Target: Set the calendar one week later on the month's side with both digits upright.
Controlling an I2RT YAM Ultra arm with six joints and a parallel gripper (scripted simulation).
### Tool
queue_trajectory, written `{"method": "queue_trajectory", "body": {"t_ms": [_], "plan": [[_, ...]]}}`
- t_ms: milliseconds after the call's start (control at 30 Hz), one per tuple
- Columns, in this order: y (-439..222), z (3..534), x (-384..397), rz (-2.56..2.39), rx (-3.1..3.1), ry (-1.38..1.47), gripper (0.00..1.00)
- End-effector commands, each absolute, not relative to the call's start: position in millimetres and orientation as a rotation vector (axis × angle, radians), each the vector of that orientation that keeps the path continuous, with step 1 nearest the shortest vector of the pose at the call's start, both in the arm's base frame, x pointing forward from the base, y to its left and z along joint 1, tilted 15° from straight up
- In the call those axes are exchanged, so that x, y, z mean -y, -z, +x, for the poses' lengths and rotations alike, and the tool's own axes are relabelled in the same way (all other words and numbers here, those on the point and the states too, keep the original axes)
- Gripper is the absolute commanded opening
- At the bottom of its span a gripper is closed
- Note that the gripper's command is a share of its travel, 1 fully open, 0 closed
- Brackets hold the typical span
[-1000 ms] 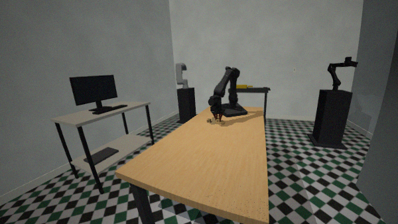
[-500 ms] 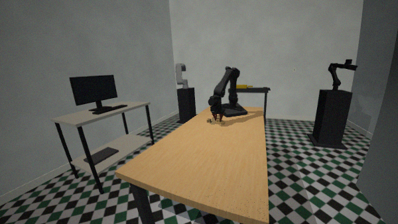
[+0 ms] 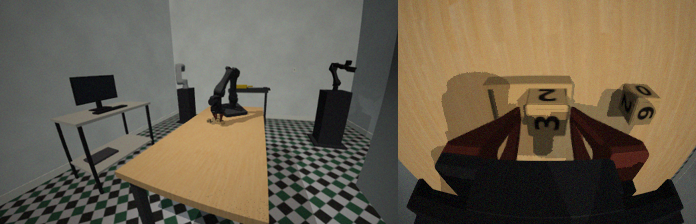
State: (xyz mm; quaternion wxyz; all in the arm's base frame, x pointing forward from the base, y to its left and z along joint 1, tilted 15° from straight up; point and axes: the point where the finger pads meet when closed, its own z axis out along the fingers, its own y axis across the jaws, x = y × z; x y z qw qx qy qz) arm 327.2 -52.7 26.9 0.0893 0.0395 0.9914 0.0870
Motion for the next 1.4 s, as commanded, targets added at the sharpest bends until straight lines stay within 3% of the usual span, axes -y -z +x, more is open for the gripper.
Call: {"method": "queue_trajectory", "body": {"t_ms": [0, 367, 767, 800, 1367], "plan": [[-42.8, 330.0, 57.1, 0.119, -2.924, -0.247, 0.45], [-98.0, 318.2, 66.1, 0.119, -2.924, -0.247, 0.45], [-115.4, 314.5, 69.0, 0.119, -2.924, -0.247, 0.45], [-115.4, 314.5, 69.0, 0.119, -2.924, -0.247, 1.0], [-115.4, 314.5, 69.0, 0.119, -2.924, -0.247, 1.0]]}}
